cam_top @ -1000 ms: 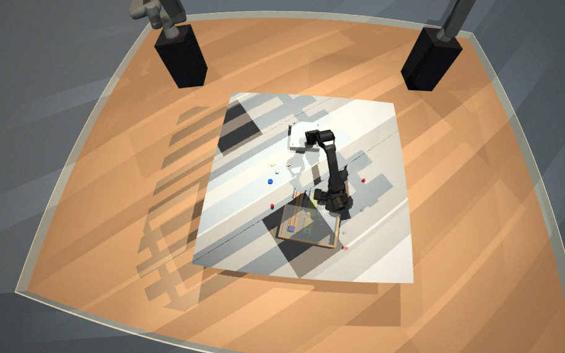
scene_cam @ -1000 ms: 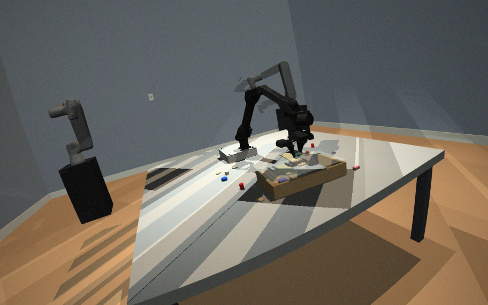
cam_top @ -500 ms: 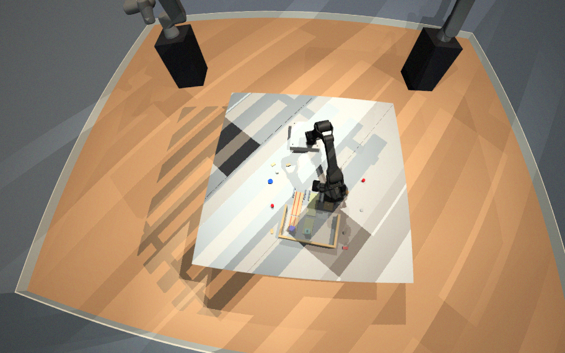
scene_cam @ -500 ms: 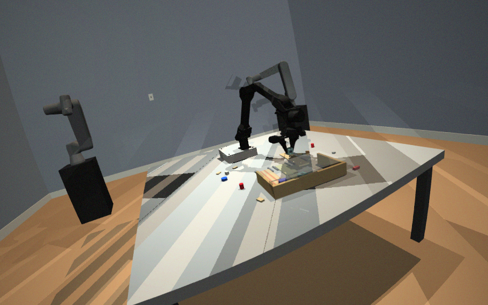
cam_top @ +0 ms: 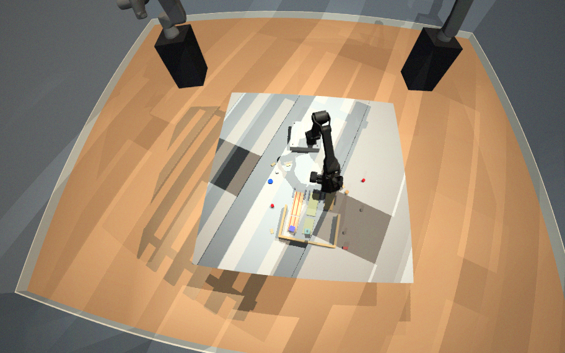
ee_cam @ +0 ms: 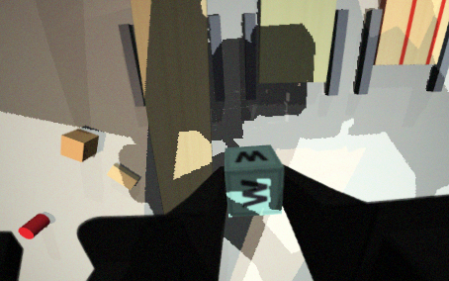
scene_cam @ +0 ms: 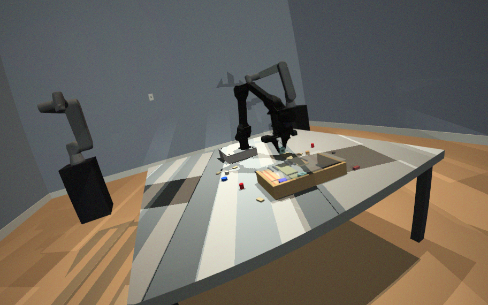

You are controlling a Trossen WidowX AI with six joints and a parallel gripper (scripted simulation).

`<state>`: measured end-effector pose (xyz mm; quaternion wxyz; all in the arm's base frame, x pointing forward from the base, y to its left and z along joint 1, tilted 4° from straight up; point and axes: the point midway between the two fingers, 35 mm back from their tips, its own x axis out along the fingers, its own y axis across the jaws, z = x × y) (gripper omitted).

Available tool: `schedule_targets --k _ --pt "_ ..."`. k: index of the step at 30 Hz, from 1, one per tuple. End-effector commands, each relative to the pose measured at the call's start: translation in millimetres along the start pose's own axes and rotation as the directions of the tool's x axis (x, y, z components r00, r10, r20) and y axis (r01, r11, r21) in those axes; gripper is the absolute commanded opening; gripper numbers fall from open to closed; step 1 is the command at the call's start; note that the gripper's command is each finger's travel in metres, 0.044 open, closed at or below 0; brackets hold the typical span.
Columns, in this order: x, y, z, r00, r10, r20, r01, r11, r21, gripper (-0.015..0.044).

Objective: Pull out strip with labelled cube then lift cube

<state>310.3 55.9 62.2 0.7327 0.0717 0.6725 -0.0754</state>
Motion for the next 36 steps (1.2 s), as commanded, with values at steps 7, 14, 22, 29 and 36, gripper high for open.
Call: schedule_targets --k 7,14,22,29,36 --pt "-15 -5 -13 1.000 0.006 0.004 -0.006 1.000 0.000 0.0000" --pt "-36 -5 -14 1.000 0.006 0.004 -0.006 1.000 0.000 0.0000" --pt "-36 -5 -14 1.000 0.006 0.004 -0.006 1.000 0.000 0.0000" --pt "-36 -5 -14 1.000 0.006 0.004 -0.006 1.000 0.000 0.0000" --pt "-36 -5 -14 1.000 0.006 0.004 -0.006 1.000 0.000 0.0000"
